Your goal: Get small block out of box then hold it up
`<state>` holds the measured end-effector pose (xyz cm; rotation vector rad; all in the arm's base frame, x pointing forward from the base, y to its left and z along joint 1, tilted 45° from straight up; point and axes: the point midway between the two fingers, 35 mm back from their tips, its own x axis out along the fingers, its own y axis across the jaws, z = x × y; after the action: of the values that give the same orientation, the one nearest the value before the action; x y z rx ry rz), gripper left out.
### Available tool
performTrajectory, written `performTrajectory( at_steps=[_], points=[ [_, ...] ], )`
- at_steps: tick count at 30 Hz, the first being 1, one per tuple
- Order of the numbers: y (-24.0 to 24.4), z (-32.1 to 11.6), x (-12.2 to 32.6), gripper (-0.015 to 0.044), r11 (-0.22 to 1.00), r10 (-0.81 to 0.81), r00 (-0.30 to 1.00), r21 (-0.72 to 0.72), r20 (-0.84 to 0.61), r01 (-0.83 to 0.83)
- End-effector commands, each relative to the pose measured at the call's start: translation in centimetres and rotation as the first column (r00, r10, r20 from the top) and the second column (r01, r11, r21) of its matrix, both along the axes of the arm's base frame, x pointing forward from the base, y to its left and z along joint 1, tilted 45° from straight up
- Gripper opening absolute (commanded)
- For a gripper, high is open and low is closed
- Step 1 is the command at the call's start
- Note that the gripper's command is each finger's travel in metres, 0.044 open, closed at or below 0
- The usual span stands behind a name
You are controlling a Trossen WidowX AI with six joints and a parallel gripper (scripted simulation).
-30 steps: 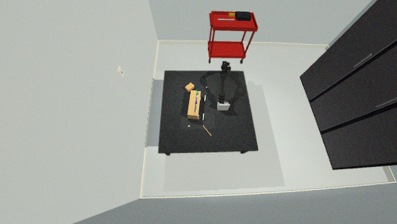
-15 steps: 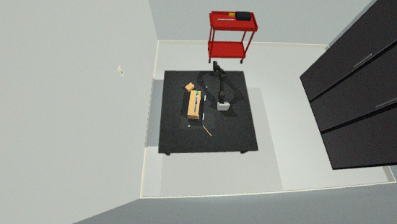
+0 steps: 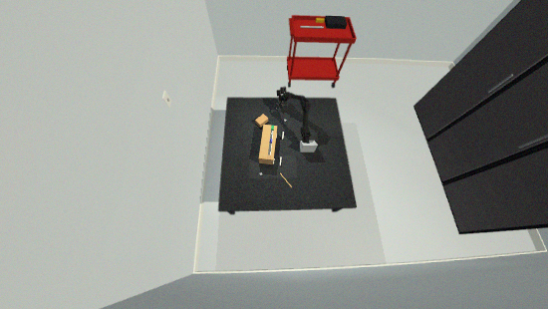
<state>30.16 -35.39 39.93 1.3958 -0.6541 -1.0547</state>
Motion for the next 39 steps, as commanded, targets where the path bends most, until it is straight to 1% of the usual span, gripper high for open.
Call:
performTrajectory(
  at_steps=[1,7,12,20,26,30,33,36,39],
  points=[
    [2.6,-1.7,3.2,0.04,0.996,0.088,0.995,0.031,-0.048,-0.087],
    [8.6,-5.3,8.7,0.04,0.967,0.237,0.965,0.124,-0.111,-0.223],
    [14.5,-8.5,12.3,0.04,0.926,0.356,0.919,0.2,-0.169,-0.321],
    [25.4,-13.5,15.7,0.04,0.835,0.535,0.8,0.311,-0.272,-0.453],
    [33.0,-16.2,15.5,0.04,0.788,0.592,0.759,0.387,-0.269,-0.478],
    [36.4,-19.7,14.5,0.04,0.776,0.605,0.717,0.456,-0.346,-0.435],
    [38.8,-22.7,13.1,0.04,0.768,0.621,0.654,0.5,-0.433,-0.399],
    [40.2,-24.5,12.0,0.04,0.774,0.618,0.616,0.517,-0.489,-0.366],
    [42.3,-27.2,10.0,0.04,0.794,0.598,0.553,0.524,-0.581,-0.308]
  ],
)
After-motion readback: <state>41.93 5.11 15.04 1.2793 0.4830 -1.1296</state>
